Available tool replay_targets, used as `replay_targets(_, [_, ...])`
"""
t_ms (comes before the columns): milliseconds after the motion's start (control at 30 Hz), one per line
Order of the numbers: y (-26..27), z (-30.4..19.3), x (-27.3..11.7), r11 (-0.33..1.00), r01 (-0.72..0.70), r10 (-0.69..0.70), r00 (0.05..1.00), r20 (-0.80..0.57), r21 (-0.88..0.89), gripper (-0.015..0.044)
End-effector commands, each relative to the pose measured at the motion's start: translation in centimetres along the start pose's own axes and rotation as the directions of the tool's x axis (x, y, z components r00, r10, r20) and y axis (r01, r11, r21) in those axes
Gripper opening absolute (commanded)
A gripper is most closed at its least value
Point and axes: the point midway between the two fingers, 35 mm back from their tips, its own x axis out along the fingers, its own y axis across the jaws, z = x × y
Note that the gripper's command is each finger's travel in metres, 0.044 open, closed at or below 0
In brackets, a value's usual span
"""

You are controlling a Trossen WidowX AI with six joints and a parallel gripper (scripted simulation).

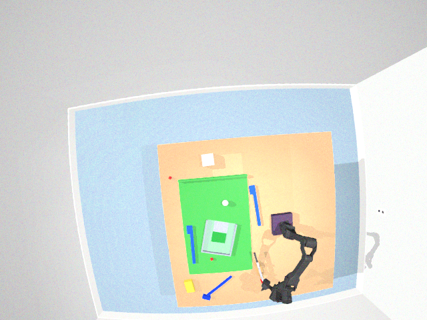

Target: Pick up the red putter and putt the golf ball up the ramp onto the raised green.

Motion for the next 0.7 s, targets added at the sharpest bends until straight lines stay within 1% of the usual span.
replay_targets(0, [-6.4,-3.7,1.9,0.925,-0.014,-0.089,0.964,-0.252,-0.380,0.0440])
replay_targets(133, [-9.5,-5.9,2.0,0.856,-0.103,-0.113,0.919,-0.378,-0.506,0.0440])
replay_targets(300, [-13.0,-8.7,1.4,0.758,-0.272,-0.113,0.840,-0.531,-0.593,0.0440])
replay_targets(433, [-15.3,-11.1,0.3,0.672,-0.432,-0.082,0.764,-0.640,-0.602,0.0440])
replay_targets(567, [-17.2,-13.2,-1.2,0.577,-0.589,-0.022,0.681,-0.732,-0.566,0.0440])
replay_targets(600, [-17.5,-13.7,-1.6,0.554,-0.622,-0.005,0.662,-0.749,-0.554,0.0440])
replay_targets(667, [-17.4,-13.9,-1.7,0.542,-0.638,0.005,0.653,-0.757,-0.547,0.0440])
